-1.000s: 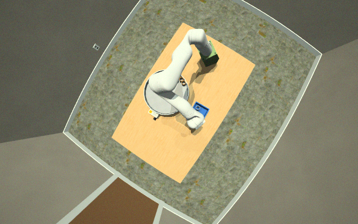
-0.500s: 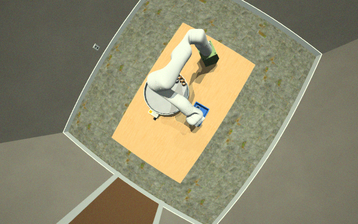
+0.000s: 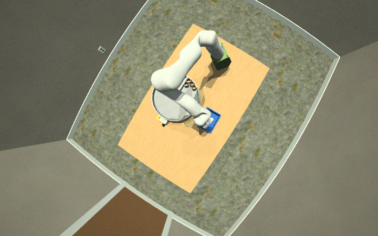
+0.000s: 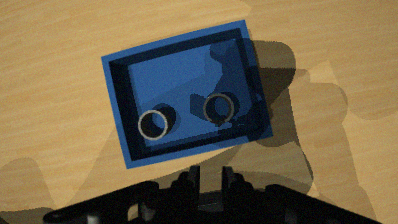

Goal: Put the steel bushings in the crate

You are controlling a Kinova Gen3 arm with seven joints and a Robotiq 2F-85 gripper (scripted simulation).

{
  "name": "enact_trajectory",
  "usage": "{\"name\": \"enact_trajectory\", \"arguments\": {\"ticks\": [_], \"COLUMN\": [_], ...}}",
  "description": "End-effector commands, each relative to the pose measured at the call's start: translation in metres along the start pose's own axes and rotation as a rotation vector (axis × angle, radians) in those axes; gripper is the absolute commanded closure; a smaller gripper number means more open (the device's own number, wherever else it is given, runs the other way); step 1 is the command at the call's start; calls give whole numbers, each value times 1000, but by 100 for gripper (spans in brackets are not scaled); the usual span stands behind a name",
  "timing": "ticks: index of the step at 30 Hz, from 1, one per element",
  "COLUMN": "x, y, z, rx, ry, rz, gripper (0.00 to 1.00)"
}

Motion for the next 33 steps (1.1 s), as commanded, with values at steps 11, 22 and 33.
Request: {"name": "enact_trajectory", "arguments": {"ticks": [11,22,33], "x": [-14,-30,-34], "y": [-1,-4,-5], "z": [45,95,104], "rx": [-7,-7,-7], "ry": [26,63,71], "rz": [-1,-1,-2], "gripper": [82,82,82]}}
Point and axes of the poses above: the point where the finger pads meet when closed, its own y axis back along the fingers, its own x axis across the jaws, z = x × y, the point moved 8 cm from there along y, back along the fingers, and after that the axes turned 2 degrees about -y, right-handed, at the moved point
